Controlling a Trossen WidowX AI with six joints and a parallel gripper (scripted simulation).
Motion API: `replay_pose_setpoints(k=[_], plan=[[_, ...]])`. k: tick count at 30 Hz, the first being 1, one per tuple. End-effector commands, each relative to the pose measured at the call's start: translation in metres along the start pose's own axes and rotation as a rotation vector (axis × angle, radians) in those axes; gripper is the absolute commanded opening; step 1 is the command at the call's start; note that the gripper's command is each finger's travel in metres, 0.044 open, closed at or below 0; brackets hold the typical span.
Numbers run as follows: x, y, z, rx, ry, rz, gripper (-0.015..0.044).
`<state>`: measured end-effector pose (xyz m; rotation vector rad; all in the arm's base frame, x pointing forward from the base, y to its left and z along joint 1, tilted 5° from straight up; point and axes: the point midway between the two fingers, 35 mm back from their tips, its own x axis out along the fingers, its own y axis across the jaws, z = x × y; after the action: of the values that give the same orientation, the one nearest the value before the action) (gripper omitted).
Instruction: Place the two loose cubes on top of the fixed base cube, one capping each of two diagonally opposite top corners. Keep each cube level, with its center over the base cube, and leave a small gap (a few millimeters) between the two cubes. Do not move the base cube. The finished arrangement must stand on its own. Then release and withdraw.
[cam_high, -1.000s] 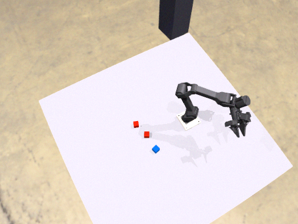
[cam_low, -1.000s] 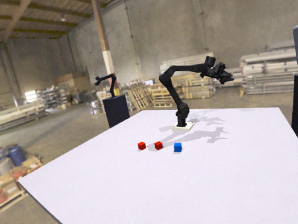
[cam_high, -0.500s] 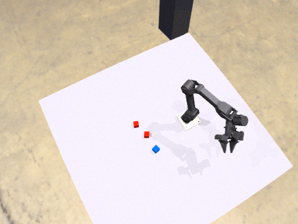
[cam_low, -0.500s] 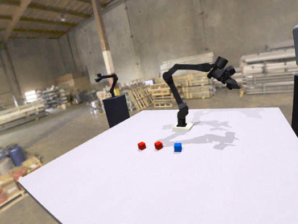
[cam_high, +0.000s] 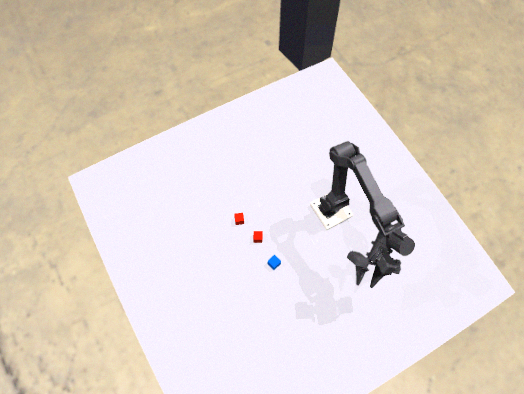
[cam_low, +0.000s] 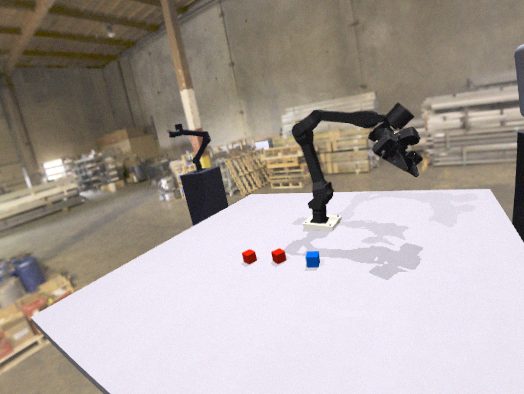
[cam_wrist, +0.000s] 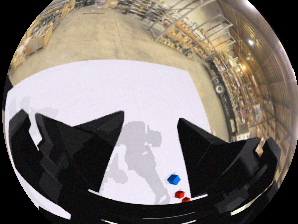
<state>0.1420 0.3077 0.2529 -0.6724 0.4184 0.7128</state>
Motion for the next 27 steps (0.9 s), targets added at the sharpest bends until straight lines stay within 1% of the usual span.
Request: replay_pose_setpoints(k=[1, 14, 20, 27], plan=[[0.020, -0.023, -0.011, 0.063, 0.088, -0.029, 0.0265], [0.064, -0.101, -0.069, 0.293, 0.370, -0.120, 0.0265], [0.074, -0.136, -0.102, 0.426, 0.493, -0.156, 0.0265], [0.077, -0.173, -0.144, 0.600, 0.628, -0.193, 0.0265]])
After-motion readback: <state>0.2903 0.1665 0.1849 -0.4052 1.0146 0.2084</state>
